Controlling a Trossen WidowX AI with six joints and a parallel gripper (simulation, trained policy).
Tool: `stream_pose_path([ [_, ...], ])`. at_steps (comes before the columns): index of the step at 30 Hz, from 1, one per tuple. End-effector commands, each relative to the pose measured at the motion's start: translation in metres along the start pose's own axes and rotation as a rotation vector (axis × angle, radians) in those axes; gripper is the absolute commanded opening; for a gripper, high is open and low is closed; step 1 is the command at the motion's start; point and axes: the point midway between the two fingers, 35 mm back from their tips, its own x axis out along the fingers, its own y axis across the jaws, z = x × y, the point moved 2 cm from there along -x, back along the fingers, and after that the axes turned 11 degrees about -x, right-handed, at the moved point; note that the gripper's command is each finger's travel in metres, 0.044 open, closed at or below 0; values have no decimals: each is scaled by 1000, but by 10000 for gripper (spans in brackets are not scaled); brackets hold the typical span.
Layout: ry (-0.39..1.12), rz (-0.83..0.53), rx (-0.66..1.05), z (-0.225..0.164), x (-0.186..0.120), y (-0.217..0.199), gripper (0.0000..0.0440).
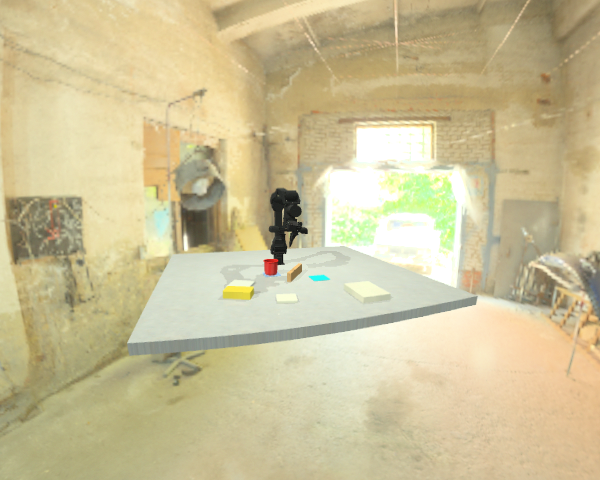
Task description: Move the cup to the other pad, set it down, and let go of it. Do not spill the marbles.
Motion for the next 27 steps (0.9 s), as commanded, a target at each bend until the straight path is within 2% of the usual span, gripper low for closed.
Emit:
stream_pose_path([
  [1,29,-3,-4,-1,7,-4,121],
  [27,153,19,-77,-12,69,-31,154],
])
